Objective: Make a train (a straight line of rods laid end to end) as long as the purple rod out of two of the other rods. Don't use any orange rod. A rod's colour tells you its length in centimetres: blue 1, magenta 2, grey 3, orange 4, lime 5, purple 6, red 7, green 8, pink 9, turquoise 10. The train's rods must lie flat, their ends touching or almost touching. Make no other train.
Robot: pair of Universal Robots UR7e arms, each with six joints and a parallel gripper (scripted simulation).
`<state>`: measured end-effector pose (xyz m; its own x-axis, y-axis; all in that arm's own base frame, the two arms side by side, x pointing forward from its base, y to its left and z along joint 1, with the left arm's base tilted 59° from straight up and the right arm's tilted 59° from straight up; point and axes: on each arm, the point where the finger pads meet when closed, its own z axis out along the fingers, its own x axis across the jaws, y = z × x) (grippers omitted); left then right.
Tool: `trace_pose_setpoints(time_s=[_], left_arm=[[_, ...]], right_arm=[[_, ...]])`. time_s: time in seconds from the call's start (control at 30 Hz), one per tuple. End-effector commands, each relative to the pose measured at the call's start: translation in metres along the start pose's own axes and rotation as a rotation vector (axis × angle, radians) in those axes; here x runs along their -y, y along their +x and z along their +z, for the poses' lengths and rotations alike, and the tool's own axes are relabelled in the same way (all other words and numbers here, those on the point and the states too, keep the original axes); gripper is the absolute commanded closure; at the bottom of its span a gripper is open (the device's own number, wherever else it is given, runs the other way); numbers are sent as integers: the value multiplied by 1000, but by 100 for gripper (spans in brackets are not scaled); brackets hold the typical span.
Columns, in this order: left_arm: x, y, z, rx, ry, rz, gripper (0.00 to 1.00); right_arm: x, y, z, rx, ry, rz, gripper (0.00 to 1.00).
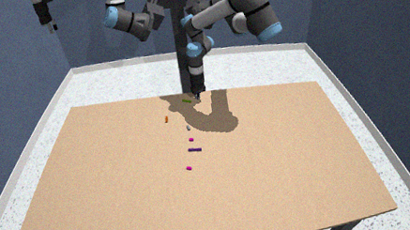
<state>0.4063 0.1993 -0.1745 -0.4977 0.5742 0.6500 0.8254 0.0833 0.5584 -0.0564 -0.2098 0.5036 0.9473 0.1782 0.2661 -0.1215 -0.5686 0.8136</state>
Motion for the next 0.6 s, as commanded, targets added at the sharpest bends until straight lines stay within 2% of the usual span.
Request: trace_pose_setpoints(time_s=[0.0, 0.23, 0.57], left_arm=[[0, 0, -3, 1, 0, 0, 76], [0, 0, -11, 1, 0, 0, 76], [0, 0, -43, 1, 0, 0, 76]], right_arm=[[0, 0, 0, 0, -1, 0, 0], [0, 0, 0, 0, -1, 0, 0], [0, 0, 0, 0, -1, 0, 0]])
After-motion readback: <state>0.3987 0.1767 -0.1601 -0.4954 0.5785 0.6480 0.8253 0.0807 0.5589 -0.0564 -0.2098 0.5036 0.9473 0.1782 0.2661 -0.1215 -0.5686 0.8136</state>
